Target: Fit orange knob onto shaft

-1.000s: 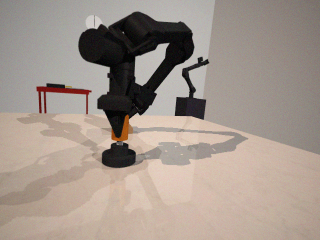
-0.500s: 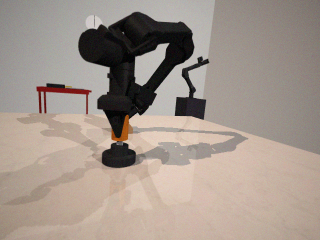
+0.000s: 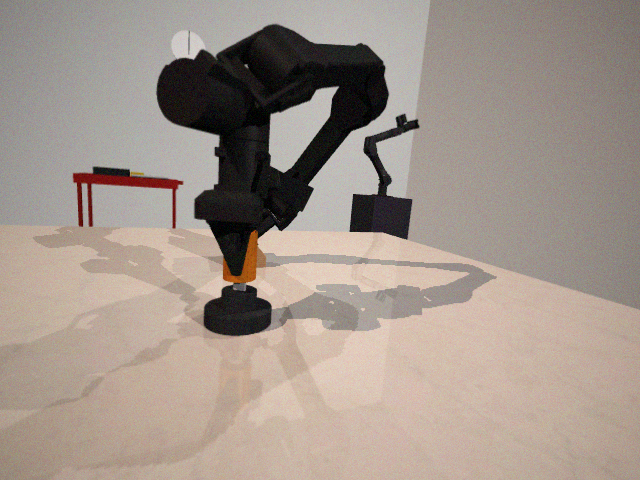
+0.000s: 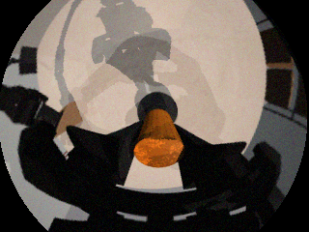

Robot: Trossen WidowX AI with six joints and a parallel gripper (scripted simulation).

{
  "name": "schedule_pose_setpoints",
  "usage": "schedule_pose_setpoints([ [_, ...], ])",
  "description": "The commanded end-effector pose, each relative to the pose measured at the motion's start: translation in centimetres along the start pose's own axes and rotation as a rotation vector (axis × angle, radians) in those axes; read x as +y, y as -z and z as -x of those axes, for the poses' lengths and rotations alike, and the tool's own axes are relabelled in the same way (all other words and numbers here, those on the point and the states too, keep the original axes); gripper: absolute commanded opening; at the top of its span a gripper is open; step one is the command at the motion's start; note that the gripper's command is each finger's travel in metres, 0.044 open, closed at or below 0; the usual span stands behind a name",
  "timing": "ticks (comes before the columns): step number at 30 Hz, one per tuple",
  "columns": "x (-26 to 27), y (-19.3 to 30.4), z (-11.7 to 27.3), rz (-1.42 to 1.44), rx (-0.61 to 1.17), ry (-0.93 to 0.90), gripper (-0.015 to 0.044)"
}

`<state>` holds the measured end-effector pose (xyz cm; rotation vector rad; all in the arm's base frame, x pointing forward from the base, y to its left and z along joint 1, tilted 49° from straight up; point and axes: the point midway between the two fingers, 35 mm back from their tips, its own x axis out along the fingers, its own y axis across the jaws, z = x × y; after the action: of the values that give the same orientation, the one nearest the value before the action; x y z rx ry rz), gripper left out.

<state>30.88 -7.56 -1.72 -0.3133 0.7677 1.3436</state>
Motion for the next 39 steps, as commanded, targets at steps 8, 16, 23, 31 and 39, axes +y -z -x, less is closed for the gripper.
schedule_pose_setpoints([
  [8, 0.0, -0.1, -0.1, 0.015, 0.001, 0.000, 0.0000],
  [16, 0.0, -0.1, -0.1, 0.016, 0.001, 0.000, 0.0000],
  [23, 0.0, -0.1, -0.1, -0.033, 0.001, 0.001, 0.0000],
  [31, 0.0, 0.0, -0.5, -0.048, 0.001, 0.001, 0.0000],
  [39, 0.1, -0.1, -1.0, 0.009, 0.001, 0.000, 0.0000],
])
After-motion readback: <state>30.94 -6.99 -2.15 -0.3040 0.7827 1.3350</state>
